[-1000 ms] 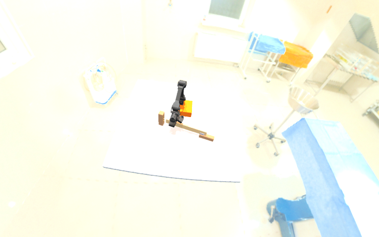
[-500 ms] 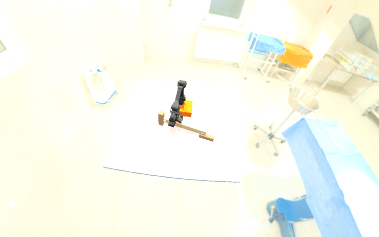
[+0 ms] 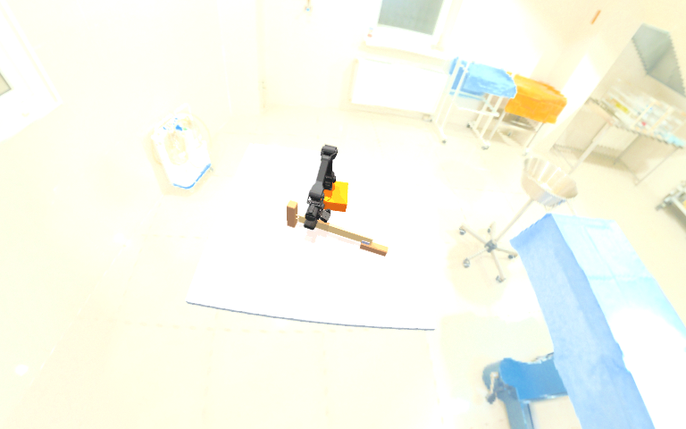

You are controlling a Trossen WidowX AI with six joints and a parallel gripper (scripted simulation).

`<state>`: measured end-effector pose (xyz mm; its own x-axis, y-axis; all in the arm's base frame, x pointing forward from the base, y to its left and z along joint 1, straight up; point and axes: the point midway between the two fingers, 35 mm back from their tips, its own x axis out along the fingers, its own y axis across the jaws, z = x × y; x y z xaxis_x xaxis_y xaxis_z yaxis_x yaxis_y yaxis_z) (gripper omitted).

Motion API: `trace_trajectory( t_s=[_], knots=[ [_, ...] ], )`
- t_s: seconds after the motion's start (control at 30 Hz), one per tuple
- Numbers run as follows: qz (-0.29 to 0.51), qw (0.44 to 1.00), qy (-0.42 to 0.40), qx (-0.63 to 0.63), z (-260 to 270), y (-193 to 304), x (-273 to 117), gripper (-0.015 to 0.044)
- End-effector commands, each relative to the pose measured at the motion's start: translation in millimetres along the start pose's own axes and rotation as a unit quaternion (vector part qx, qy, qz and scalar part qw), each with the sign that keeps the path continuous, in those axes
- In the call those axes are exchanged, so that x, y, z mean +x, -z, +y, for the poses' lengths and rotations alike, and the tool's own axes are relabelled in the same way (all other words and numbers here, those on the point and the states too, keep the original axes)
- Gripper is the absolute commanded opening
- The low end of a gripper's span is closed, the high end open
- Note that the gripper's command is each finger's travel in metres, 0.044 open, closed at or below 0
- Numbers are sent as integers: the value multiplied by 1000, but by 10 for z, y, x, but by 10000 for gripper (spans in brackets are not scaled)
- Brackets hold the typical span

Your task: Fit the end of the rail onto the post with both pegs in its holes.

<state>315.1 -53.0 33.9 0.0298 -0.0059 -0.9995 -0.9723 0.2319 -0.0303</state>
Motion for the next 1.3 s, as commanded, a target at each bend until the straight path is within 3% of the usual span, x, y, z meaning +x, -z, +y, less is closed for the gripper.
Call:
trace_trajectory(
  t_s=[0.0,1.27],
  knots=[
    [0,1000,1,-2,-3,15,-20,0],
    [0,1000,1,-2,-7,68,-2,0]
  ],
)
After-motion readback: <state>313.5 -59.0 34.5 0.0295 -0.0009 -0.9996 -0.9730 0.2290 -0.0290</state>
